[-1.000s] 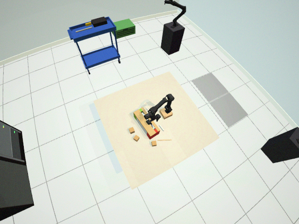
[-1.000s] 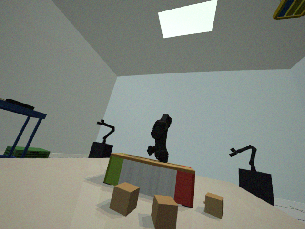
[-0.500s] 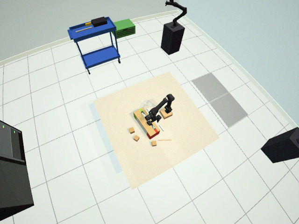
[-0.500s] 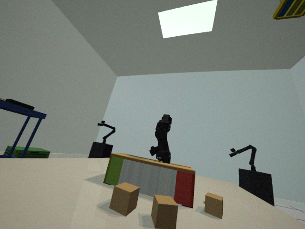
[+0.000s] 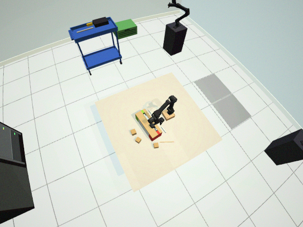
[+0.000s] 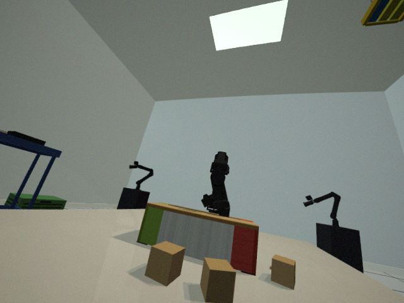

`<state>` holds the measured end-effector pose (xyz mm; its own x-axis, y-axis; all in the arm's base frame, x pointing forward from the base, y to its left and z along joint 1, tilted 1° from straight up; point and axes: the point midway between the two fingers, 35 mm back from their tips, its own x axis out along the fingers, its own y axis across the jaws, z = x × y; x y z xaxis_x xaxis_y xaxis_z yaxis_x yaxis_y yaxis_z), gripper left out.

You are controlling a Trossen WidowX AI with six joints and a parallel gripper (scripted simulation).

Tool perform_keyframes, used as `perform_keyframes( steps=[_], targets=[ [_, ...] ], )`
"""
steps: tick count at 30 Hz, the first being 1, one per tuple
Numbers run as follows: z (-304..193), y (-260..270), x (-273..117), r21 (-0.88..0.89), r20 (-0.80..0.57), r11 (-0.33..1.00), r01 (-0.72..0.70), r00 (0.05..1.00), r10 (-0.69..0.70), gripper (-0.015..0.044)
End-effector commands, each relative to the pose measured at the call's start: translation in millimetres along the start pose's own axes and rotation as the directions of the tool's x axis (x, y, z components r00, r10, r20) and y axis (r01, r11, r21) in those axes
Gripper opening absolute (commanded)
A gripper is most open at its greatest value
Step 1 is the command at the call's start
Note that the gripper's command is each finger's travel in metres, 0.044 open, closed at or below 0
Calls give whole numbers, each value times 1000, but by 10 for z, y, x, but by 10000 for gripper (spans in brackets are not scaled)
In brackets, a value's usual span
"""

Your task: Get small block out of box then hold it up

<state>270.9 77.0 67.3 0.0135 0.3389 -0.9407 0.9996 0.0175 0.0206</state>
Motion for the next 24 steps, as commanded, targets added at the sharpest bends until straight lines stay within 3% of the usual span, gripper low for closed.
perform_keyframes(
  steps=[1,24],
  targets=[
    [-53,-2,19,2,-4,1000,0,1000,0,400],
    [-274,-1,94,2,-6,1000,0,1000,0,400]
  ],
)
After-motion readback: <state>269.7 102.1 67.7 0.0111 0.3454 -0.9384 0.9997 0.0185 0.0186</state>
